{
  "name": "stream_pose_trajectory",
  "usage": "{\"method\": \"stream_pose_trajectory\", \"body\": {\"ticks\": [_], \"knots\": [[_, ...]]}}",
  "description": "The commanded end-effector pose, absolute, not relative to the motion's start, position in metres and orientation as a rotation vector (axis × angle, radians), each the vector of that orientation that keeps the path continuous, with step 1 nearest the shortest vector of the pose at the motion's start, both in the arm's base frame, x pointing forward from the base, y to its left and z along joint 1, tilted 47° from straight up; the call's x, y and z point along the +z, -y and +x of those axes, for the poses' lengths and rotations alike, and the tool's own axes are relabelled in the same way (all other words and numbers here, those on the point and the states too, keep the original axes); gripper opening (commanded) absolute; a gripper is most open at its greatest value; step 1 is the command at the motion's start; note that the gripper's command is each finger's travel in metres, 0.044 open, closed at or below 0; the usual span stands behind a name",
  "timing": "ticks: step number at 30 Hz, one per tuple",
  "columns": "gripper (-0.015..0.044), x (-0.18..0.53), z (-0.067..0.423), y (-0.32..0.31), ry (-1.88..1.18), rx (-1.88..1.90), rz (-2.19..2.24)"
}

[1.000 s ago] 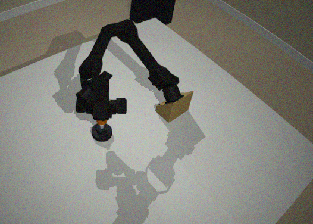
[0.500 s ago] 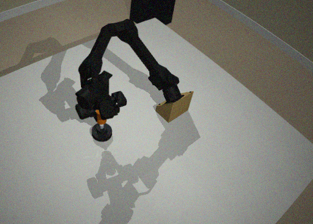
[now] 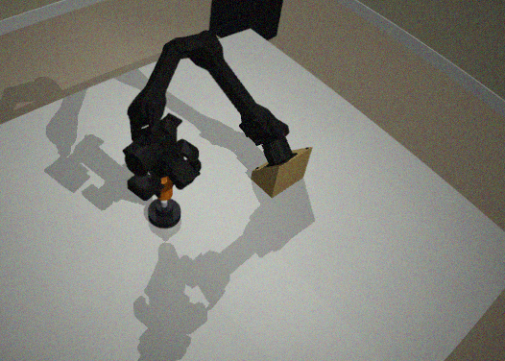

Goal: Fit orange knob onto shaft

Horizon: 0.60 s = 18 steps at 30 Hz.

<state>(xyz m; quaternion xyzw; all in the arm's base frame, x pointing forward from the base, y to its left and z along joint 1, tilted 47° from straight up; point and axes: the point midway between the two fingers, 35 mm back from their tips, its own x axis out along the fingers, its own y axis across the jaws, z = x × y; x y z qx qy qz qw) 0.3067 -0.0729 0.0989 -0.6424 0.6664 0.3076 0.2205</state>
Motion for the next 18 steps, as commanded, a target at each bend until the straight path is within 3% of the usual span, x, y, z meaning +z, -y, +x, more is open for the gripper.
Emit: {"method": "stream_pose_trajectory", "body": {"ticks": [1,18], "knots": [[0.0,0.0985,0.3084,0.0722,-1.827,0.961,-1.844],[0.0,0.1006,0.3097,0.0743,-1.693,1.516,-2.11]]}}
